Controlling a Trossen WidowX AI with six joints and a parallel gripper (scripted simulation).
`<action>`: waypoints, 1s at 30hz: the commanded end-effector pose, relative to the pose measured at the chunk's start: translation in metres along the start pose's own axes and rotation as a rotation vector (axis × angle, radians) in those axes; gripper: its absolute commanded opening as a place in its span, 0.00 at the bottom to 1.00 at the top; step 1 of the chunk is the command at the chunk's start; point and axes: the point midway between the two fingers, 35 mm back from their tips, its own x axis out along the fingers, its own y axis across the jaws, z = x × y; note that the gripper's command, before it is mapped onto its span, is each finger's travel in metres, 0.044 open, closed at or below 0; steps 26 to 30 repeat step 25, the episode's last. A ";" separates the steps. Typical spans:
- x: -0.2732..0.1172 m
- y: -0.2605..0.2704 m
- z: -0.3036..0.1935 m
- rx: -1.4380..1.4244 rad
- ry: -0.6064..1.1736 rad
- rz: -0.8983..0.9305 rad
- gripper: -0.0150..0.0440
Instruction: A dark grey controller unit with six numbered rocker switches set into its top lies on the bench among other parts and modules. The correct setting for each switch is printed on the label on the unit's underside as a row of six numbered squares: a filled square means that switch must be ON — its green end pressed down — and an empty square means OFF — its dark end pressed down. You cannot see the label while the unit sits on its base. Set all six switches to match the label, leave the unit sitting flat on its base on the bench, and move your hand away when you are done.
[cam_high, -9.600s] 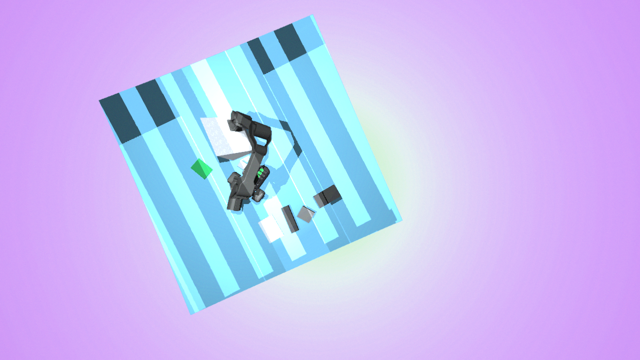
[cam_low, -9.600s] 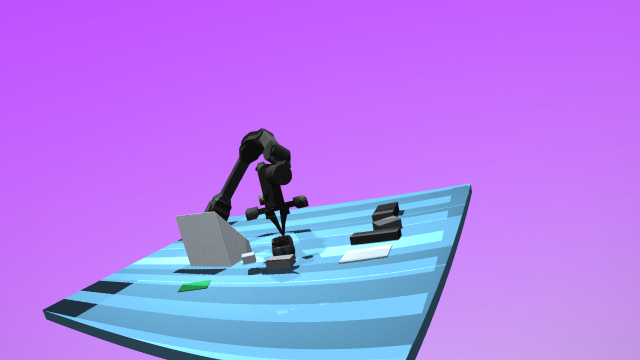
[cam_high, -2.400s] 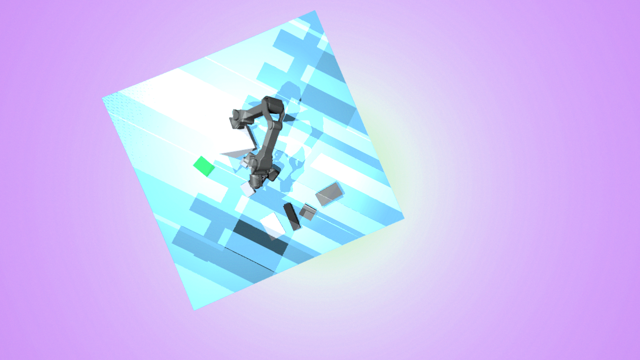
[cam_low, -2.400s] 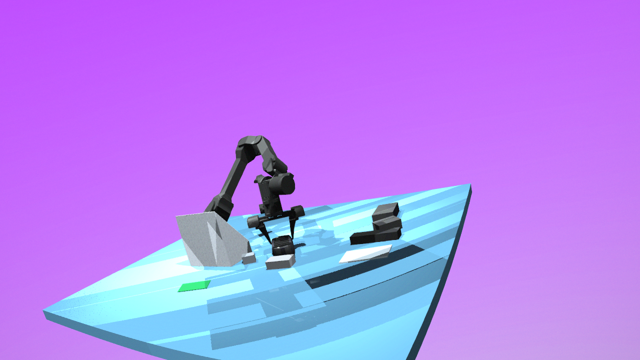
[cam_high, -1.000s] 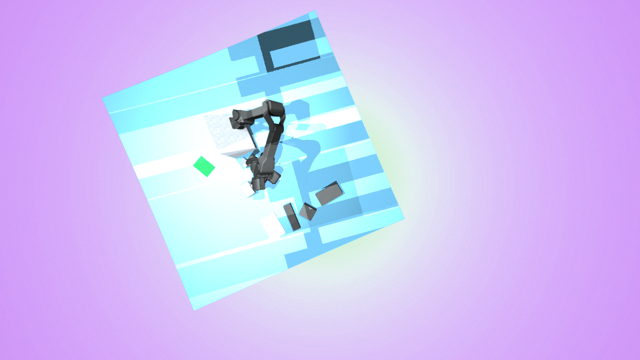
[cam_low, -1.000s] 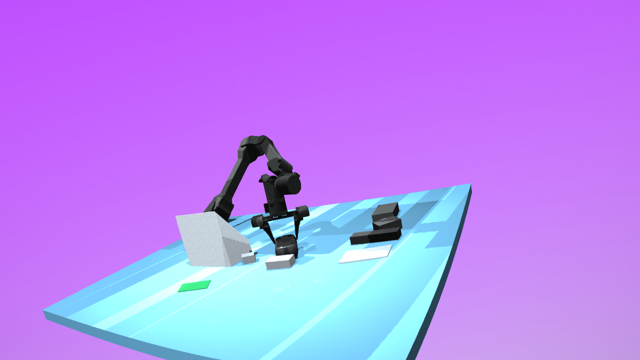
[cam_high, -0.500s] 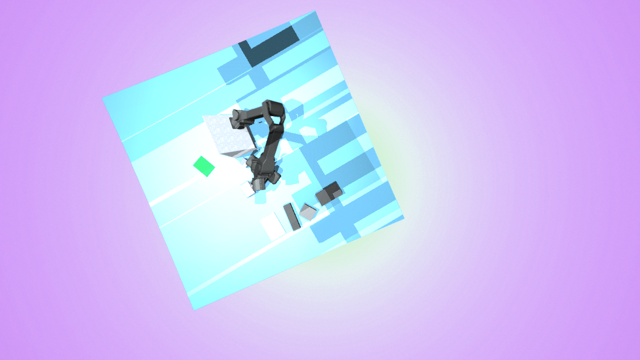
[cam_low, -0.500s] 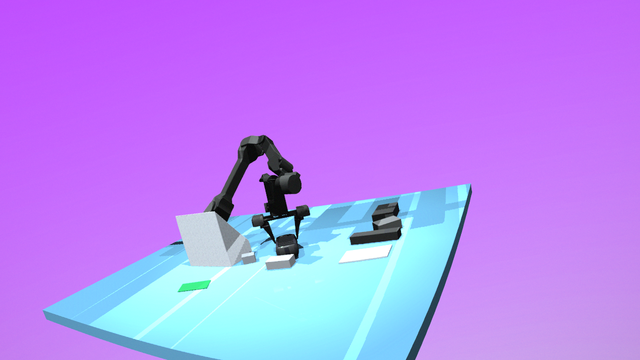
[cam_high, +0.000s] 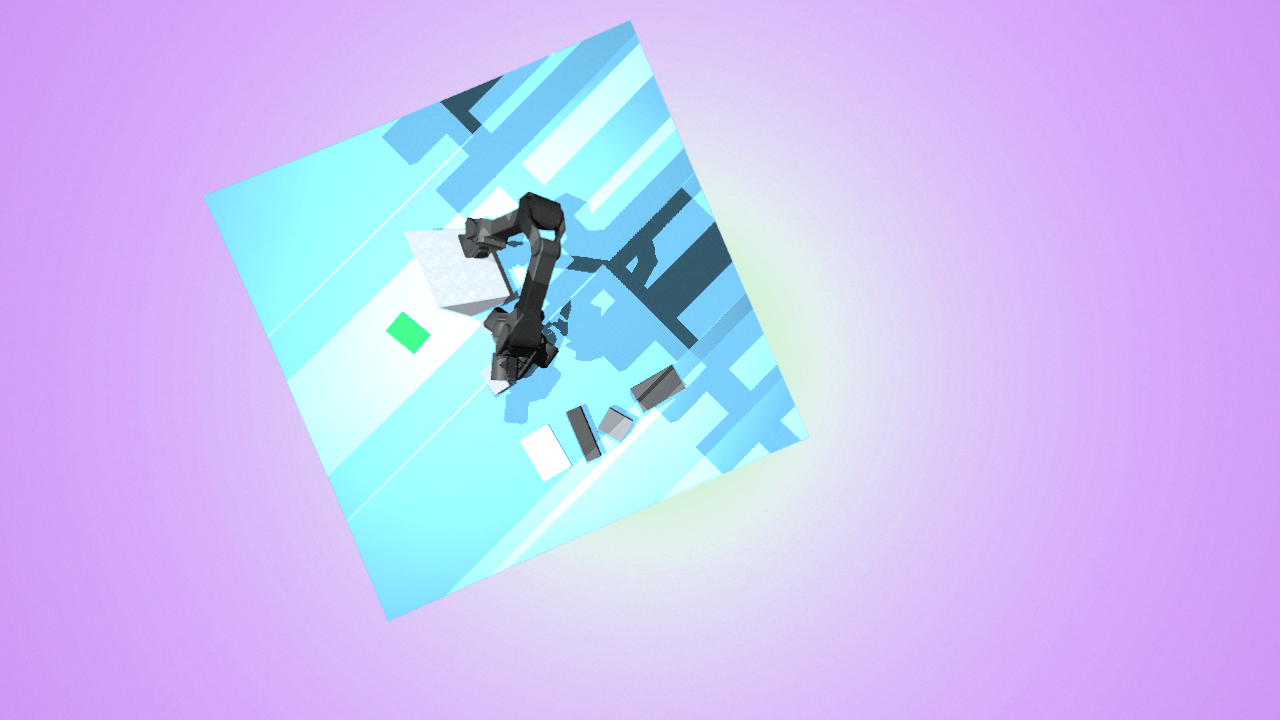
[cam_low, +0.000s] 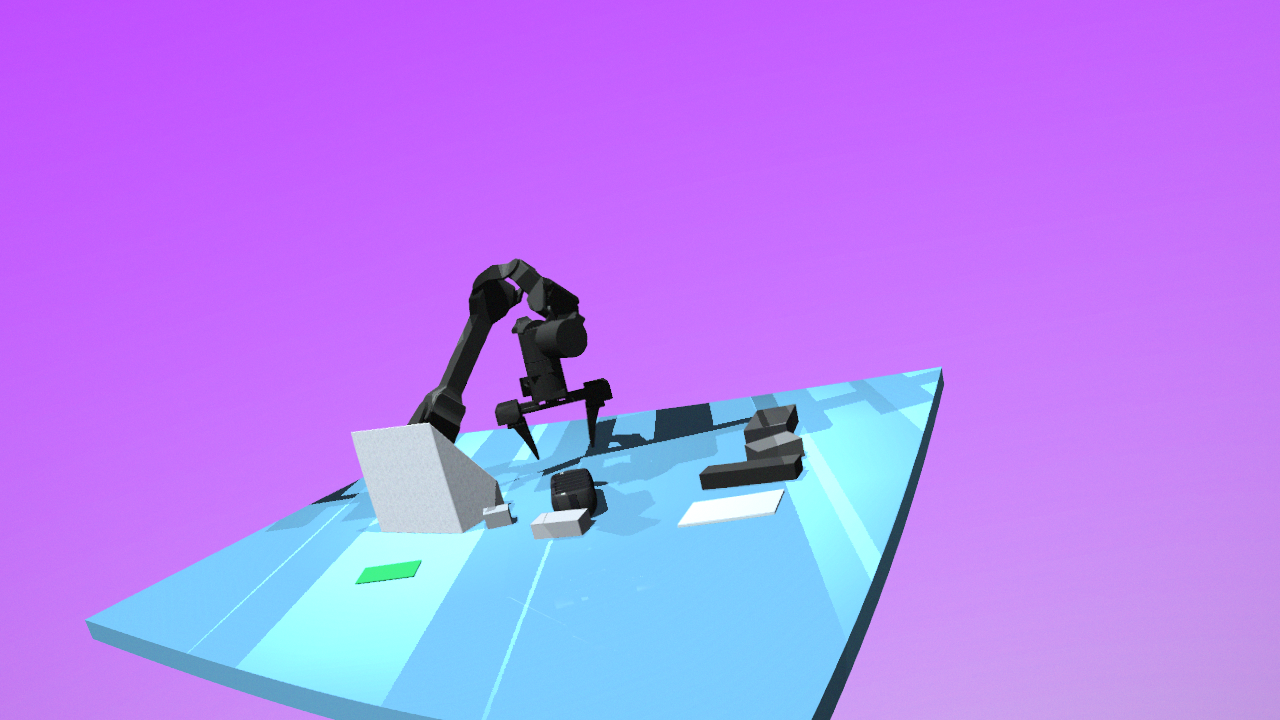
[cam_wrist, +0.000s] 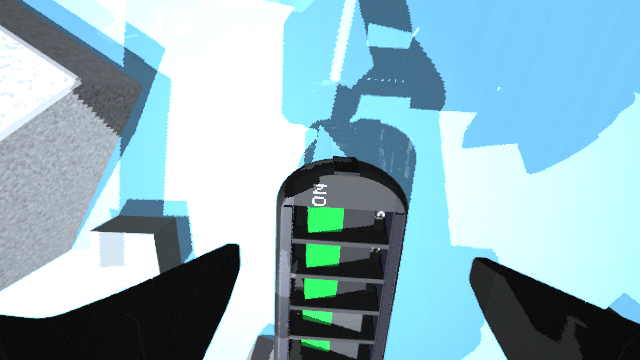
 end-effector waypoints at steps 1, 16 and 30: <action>-0.018 0.000 -0.002 -0.002 0.007 0.003 0.87; -0.078 0.002 0.001 0.001 0.002 -0.001 0.25; -0.078 0.002 0.001 0.001 0.002 -0.001 0.25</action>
